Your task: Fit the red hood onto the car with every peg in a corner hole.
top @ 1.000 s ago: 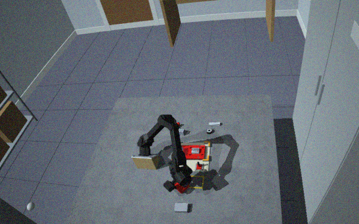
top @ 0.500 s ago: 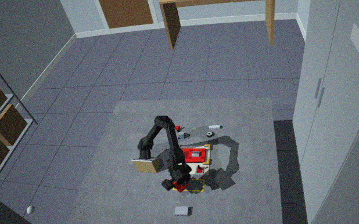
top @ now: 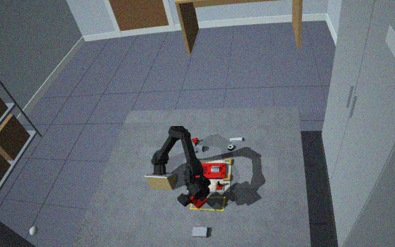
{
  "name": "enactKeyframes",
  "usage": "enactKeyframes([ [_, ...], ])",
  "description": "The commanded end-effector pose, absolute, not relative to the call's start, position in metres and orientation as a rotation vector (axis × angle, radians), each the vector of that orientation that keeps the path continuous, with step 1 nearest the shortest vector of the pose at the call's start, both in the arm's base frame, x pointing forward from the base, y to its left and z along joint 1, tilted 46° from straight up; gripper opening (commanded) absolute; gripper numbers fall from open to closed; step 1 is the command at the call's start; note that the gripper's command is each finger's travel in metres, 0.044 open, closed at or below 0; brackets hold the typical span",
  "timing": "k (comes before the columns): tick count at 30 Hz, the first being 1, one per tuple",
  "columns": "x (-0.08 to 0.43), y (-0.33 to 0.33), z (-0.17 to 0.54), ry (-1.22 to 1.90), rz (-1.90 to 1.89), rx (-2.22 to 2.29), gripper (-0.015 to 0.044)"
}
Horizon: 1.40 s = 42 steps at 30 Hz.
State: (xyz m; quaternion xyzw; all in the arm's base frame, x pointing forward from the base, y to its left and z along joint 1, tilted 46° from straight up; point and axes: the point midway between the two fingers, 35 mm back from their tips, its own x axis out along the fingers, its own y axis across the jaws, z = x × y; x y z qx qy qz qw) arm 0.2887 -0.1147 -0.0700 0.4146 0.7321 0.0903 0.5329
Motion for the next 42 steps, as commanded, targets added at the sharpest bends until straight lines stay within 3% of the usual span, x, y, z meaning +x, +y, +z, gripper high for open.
enactKeyframes([
  [1, 0.298, -0.102, -0.053, 1.724, 0.262, 0.939, 0.0],
  [19, 0.326, -0.027, 0.029, 1.619, 0.502, 0.704, 0.0],
  [42, 0.315, 0.06, 0.108, 1.487, 0.774, 0.483, 0.0],
])
